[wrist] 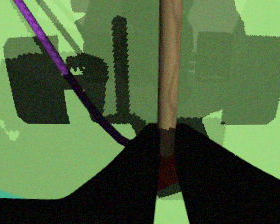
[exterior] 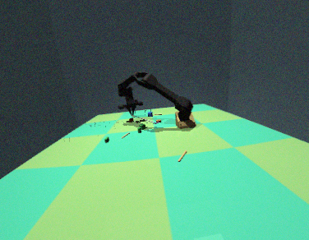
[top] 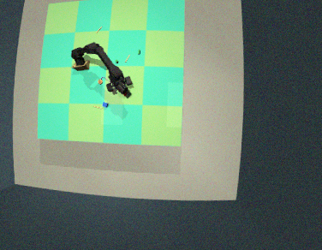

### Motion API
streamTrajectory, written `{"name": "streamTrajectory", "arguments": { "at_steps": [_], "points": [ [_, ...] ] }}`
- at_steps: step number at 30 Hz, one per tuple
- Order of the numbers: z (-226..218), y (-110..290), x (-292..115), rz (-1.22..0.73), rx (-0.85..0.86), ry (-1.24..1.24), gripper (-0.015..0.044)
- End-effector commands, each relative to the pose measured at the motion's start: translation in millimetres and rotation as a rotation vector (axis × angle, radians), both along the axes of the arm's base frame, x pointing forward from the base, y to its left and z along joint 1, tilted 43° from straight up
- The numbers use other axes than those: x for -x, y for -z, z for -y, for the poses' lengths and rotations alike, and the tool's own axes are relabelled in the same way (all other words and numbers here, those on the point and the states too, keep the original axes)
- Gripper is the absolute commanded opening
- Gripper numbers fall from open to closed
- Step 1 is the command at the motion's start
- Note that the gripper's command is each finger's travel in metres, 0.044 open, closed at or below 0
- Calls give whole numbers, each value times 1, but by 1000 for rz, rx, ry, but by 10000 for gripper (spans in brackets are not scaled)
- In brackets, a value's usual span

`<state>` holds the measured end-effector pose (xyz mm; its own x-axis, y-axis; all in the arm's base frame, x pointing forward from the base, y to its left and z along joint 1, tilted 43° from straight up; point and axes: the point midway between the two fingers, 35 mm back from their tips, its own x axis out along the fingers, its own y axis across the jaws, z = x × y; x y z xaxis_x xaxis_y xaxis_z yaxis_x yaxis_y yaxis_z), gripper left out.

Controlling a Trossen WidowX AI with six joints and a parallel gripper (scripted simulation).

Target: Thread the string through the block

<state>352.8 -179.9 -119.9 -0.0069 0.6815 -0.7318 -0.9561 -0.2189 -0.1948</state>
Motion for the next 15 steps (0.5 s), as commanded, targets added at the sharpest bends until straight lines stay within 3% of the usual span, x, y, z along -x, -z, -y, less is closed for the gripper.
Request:
{"name": "streamTrajectory", "arguments": {
  "at_steps": [1,8,15],
  "points": [
    [3,2,-5,102,8,-92,0],
    [6,5,-9,264,20,-256,0],
    [5,5,-10,268,21,-260,0]
  ]
}}
